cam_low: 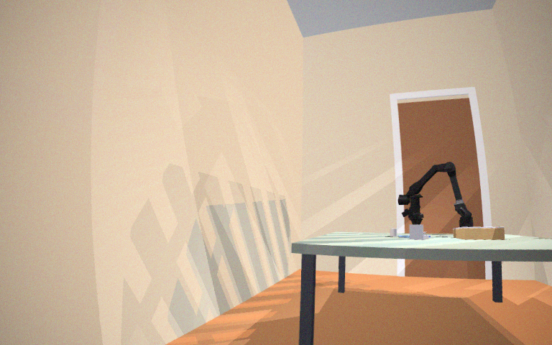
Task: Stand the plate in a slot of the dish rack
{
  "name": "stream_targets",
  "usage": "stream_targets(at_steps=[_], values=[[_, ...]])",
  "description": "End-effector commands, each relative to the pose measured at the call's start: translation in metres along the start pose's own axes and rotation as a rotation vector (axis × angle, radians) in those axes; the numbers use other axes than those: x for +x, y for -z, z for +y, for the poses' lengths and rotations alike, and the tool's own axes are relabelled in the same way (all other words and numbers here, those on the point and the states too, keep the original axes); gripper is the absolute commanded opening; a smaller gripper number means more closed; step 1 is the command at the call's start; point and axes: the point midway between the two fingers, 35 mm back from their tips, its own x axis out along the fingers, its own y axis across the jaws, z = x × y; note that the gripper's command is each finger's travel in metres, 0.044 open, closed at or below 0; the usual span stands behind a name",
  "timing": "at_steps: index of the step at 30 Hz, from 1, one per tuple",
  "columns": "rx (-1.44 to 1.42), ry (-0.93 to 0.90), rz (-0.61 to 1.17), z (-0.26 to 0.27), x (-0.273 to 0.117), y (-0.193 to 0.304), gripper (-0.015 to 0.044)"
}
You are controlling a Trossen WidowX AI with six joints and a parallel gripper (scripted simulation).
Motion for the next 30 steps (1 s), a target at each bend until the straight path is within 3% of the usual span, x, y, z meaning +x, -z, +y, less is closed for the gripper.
stream_targets(at_steps=[1, 30], values=[[-0.005, -0.004, 0.003, 0.001, 0.008, 0.001, 0.04], [-0.005, -0.004, 0.003, 0.0, 0.038, 0.0, 0.0379]])
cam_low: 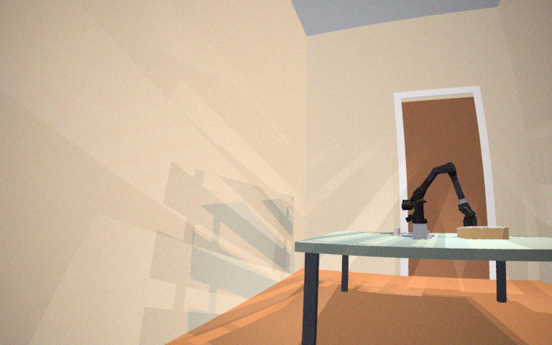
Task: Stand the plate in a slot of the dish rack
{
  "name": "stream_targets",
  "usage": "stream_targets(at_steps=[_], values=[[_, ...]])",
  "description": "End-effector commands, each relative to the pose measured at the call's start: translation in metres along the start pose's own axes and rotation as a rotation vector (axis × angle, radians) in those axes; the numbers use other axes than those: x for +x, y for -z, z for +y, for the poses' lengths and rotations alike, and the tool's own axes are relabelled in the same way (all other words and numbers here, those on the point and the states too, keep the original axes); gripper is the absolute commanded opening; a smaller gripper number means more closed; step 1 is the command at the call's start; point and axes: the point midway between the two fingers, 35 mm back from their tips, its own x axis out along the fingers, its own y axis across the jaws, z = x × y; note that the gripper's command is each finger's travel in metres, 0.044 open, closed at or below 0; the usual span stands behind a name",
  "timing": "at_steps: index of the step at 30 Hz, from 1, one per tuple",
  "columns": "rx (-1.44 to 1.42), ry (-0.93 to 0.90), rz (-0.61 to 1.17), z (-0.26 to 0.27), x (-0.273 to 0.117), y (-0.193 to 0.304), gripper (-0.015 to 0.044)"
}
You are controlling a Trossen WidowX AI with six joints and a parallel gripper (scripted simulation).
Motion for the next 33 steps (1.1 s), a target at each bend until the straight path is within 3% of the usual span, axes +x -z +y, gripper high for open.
stream_targets(at_steps=[1, 10, 22, 33], values=[[-0.005, -0.002, -0.002, 0.0, 0.001, 0.0, 0.0372], [-0.005, -0.002, -0.002, 0.0, 0.001, 0.0, 0.0312], [-0.019, 0.008, -0.009, -0.004, -0.041, -0.011, 0.0], [-0.013, 0.004, -0.007, -0.006, -0.094, -0.017, 0.0]])
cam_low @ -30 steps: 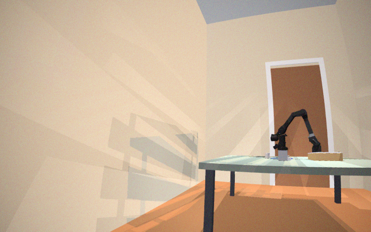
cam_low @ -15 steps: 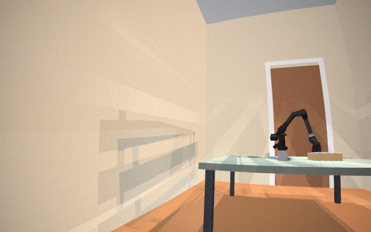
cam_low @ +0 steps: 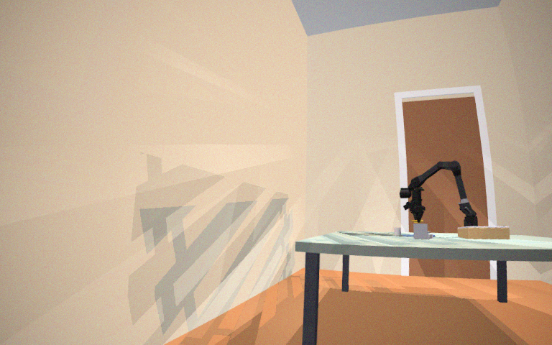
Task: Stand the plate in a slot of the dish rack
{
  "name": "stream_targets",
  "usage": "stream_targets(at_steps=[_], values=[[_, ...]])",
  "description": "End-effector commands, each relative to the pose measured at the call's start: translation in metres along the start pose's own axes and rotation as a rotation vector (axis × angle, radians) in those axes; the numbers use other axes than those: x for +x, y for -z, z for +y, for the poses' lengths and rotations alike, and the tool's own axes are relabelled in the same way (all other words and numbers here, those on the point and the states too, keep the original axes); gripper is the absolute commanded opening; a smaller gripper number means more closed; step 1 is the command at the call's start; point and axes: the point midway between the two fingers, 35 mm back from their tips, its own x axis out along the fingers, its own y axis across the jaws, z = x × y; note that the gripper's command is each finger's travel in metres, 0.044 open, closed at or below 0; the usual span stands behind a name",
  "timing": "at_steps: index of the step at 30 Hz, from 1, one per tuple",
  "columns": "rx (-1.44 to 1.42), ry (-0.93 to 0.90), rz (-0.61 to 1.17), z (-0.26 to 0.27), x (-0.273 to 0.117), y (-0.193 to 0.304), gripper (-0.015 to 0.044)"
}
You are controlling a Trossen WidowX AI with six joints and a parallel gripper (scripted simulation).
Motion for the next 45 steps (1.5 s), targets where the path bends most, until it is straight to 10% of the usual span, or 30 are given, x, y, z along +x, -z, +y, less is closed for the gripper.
stream_targets(at_steps=[1, 23, 45], values=[[0.007, 0.002, -0.003, -0.001, -0.021, -0.002, 0.0], [0.02, -0.004, -0.001, -0.001, -0.096, -0.003, 0.0], [0.474, -0.014, 0.005, 0.139, -0.096, 0.031, 0.0]])
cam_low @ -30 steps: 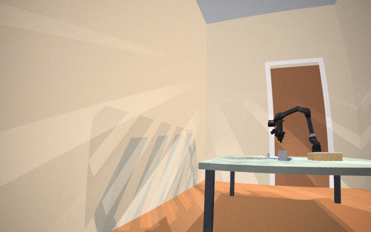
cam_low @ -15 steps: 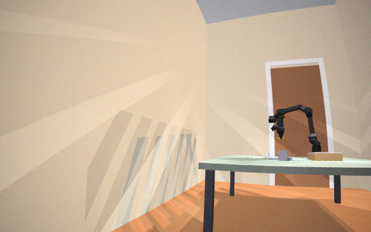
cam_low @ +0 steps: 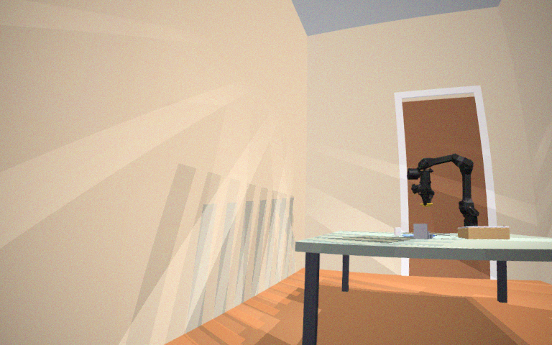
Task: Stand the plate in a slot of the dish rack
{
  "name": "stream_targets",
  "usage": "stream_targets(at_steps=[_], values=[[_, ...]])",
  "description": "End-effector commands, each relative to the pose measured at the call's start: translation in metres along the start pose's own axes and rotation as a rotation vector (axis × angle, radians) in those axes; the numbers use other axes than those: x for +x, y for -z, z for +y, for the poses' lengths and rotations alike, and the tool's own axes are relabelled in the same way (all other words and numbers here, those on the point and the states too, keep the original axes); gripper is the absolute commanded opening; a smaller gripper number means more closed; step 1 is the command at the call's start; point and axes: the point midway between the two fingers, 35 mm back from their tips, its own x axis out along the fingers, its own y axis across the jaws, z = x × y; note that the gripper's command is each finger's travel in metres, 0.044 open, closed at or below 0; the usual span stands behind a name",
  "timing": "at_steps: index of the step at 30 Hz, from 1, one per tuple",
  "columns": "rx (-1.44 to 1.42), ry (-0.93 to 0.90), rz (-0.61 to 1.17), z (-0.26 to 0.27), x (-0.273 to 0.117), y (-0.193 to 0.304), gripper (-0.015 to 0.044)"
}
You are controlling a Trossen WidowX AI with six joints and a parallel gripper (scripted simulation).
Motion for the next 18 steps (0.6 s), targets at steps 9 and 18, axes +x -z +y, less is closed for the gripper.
stream_targets(at_steps=[9, 18], values=[[-0.114, -0.065, 0.087, 0.005, 0.018, 0.007, 0.0], [-0.308, -0.188, 0.179, 0.008, 0.04, 0.011, 0.0]])
